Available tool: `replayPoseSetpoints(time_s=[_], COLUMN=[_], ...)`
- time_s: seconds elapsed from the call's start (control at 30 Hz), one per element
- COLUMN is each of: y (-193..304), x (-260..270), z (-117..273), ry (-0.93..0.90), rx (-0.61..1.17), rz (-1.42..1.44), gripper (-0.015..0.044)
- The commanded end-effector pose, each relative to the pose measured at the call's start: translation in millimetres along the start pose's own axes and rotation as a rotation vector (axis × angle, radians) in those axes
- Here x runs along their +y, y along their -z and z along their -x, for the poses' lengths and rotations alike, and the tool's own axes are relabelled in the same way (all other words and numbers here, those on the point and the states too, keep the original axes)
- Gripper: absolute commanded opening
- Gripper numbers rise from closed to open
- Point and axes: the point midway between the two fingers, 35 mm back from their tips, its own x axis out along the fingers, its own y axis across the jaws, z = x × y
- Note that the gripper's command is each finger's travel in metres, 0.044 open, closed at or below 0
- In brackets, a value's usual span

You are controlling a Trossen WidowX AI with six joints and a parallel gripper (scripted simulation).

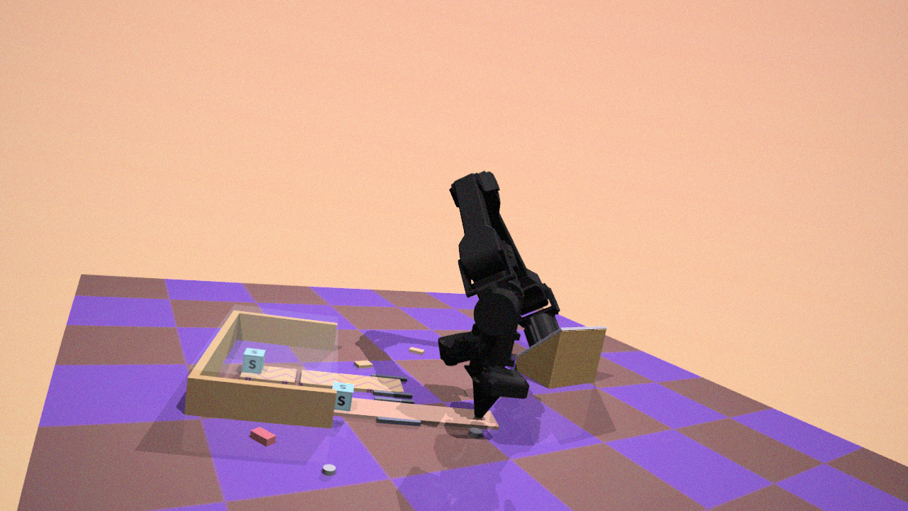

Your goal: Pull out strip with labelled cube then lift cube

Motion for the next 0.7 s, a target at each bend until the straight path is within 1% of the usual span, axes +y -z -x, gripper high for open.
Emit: replayPoseSetpoints(time_s=[0.0, 0.67], y=[13, 43], x=[-3, -2], z=[-3, -3], ry=[0.008, 0.007], rx=[0.022, 0.024], rz=[0.006, 0.007], gripper=[0.0000, 0.0000])
